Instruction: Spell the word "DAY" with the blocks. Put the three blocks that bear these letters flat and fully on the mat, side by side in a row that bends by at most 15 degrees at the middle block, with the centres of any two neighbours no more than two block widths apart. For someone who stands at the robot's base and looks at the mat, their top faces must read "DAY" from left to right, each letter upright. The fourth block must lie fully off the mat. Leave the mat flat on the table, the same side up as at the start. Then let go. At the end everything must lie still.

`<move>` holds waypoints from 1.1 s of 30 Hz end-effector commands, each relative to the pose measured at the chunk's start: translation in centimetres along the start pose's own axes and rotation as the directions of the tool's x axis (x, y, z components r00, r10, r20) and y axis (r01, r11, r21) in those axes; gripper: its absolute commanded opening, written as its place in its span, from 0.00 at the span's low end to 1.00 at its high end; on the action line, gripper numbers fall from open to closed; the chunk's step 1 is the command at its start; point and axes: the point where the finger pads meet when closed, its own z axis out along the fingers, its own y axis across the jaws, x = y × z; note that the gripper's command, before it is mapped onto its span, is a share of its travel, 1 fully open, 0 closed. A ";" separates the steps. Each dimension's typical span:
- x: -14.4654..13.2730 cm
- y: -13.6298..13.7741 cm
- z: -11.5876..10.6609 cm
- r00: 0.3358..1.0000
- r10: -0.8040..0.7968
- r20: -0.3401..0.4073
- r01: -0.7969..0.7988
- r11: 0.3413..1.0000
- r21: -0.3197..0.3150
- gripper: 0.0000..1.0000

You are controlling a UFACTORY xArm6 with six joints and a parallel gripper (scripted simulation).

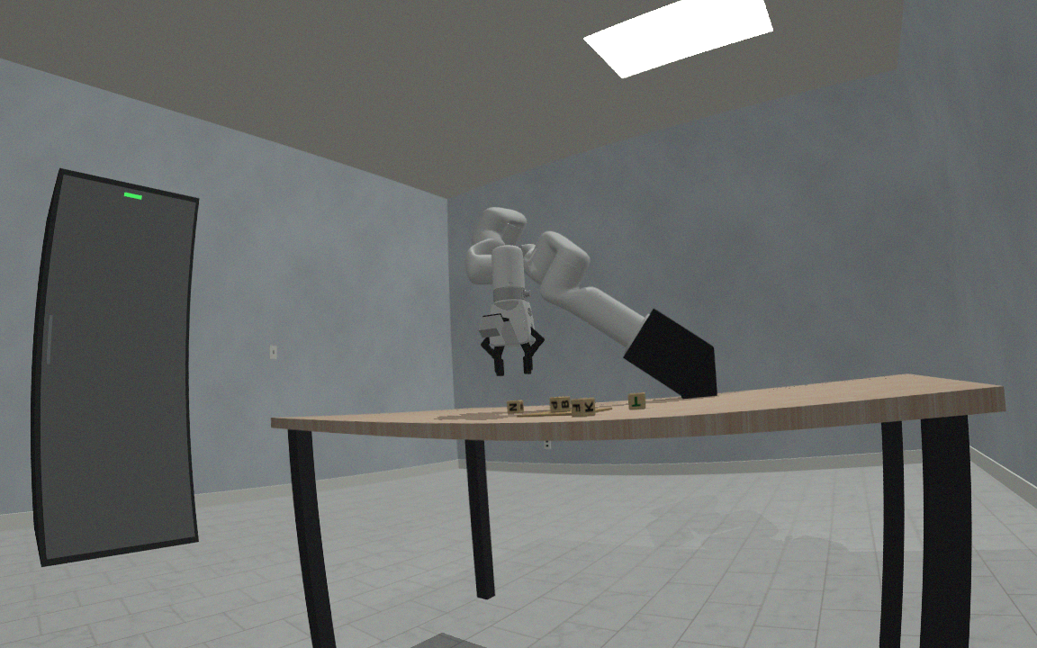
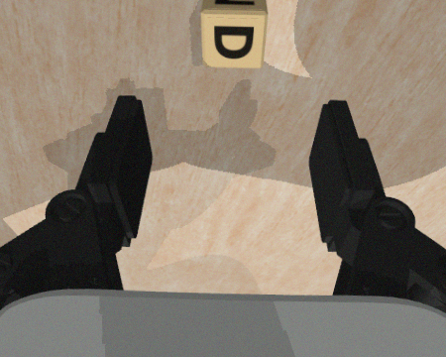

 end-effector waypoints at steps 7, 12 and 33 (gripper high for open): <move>0.1 0.0 0.8 1.000 0.001 -0.002 -0.001 1.000 0.000 0.69; 0.1 0.0 1.6 1.000 0.001 -0.002 -0.001 1.000 0.000 0.69; 0.1 0.0 4.3 1.000 0.001 -0.002 -0.001 1.000 0.000 0.69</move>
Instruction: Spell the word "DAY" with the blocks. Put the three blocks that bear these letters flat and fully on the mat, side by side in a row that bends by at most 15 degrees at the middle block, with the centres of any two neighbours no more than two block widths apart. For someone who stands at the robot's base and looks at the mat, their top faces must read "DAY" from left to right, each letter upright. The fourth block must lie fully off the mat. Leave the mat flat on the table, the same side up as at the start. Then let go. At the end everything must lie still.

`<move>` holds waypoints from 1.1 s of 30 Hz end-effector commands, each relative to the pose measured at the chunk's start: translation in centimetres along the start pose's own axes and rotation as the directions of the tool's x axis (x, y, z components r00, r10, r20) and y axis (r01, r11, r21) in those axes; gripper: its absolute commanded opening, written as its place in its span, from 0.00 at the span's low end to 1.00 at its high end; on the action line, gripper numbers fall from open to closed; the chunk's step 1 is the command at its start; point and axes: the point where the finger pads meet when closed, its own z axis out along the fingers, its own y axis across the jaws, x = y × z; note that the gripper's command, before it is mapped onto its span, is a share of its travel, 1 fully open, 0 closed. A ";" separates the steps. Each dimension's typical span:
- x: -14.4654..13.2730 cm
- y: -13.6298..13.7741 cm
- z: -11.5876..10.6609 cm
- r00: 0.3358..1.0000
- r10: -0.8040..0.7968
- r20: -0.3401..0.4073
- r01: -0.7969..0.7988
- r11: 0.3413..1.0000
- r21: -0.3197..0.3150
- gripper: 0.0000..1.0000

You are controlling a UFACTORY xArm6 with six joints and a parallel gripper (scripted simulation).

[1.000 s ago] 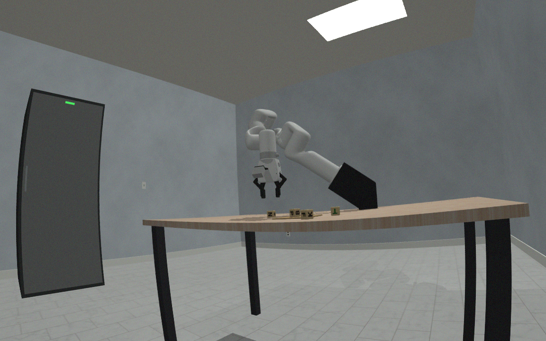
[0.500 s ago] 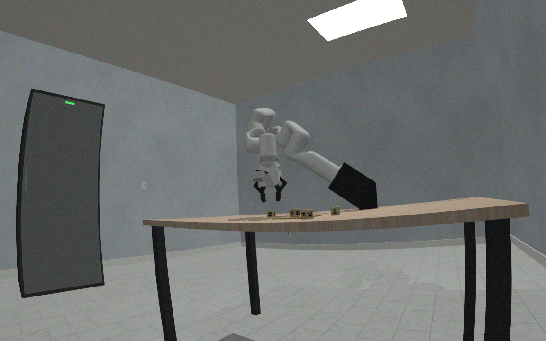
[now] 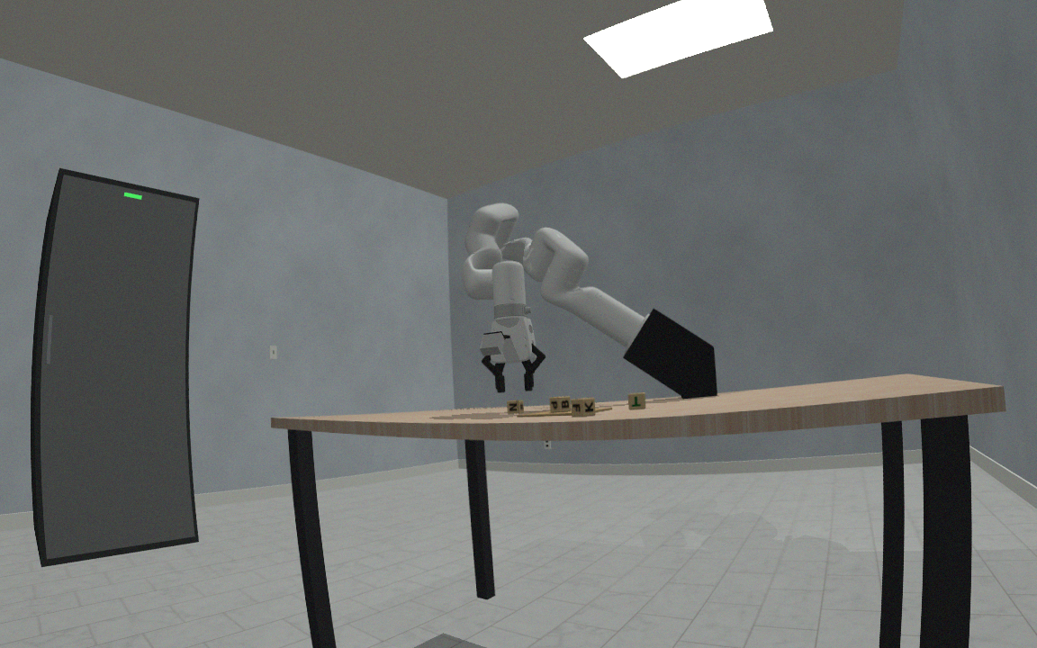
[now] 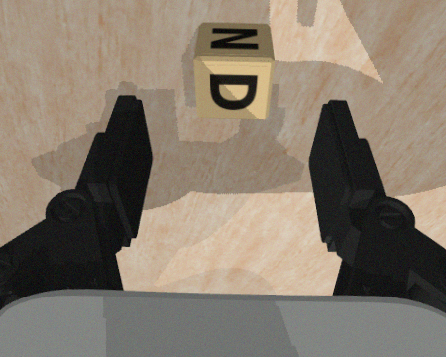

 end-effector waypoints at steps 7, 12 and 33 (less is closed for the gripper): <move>0.1 0.0 0.8 1.000 0.001 -0.002 -0.001 1.000 -0.001 0.69; 0.1 0.0 1.0 1.000 0.001 -0.002 -0.001 1.000 -0.001 0.69; 0.1 0.0 1.0 1.000 0.001 -0.002 -0.001 1.000 -0.001 0.69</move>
